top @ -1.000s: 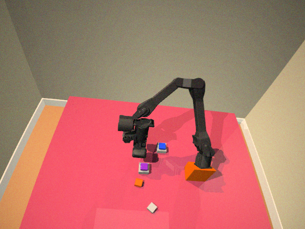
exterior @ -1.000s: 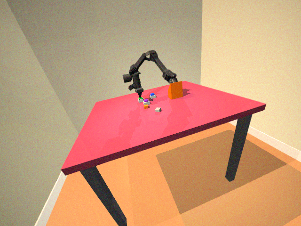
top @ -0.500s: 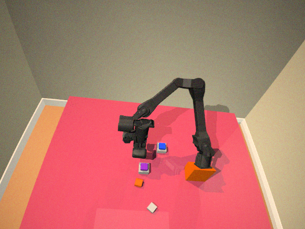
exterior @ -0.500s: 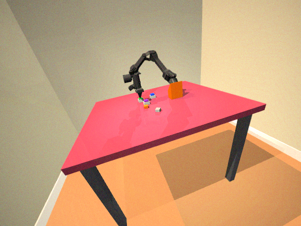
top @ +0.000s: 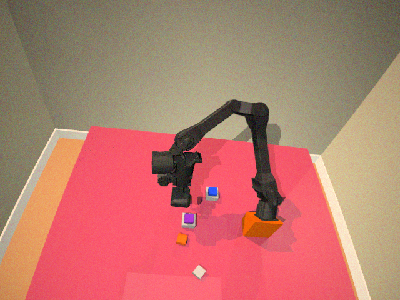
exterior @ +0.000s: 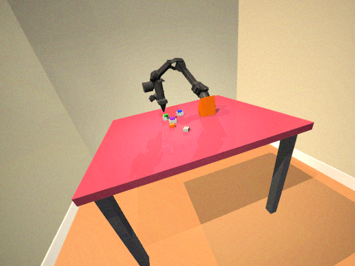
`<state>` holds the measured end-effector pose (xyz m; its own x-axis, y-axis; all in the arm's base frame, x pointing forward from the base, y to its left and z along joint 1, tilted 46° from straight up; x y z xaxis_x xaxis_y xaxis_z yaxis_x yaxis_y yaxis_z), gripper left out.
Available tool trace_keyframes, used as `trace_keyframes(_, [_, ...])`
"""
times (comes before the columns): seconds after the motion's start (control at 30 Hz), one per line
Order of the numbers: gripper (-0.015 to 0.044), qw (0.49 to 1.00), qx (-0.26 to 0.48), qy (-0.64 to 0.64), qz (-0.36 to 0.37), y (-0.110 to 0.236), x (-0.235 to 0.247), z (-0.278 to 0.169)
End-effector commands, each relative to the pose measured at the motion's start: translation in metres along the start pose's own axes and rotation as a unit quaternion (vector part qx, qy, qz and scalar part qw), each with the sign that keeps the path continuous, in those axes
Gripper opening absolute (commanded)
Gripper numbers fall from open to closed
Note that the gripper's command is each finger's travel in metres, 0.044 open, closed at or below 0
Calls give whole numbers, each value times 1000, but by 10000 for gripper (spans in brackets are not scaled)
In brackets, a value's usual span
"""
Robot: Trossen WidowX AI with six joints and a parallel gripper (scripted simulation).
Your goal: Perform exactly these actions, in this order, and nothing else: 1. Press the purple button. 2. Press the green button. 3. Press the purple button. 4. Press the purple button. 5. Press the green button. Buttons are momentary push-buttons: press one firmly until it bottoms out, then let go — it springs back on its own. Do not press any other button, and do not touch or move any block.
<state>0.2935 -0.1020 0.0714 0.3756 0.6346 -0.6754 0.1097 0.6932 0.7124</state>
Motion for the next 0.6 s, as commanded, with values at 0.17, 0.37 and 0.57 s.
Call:
trace_keyframes(0.17, [309,999,3,17,38,41,153,-37])
trace_keyframes(0.37, [400,1000,9,14,12,54,243,-111])
trace_keyframes(0.57, [400,1000,7,10,-2,54,263,-137])
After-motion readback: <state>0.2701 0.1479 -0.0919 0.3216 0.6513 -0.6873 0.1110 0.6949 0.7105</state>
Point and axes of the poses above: the point midway between the two fingers, 35 mm back from their tips, its own y axis back along the fingers, its own x axis across the jaws, z = x × y, the point moved 1 cm from there along y, back along the fingers, and after that the axes turned 14 degrees about -y, right-handed, at the moved point
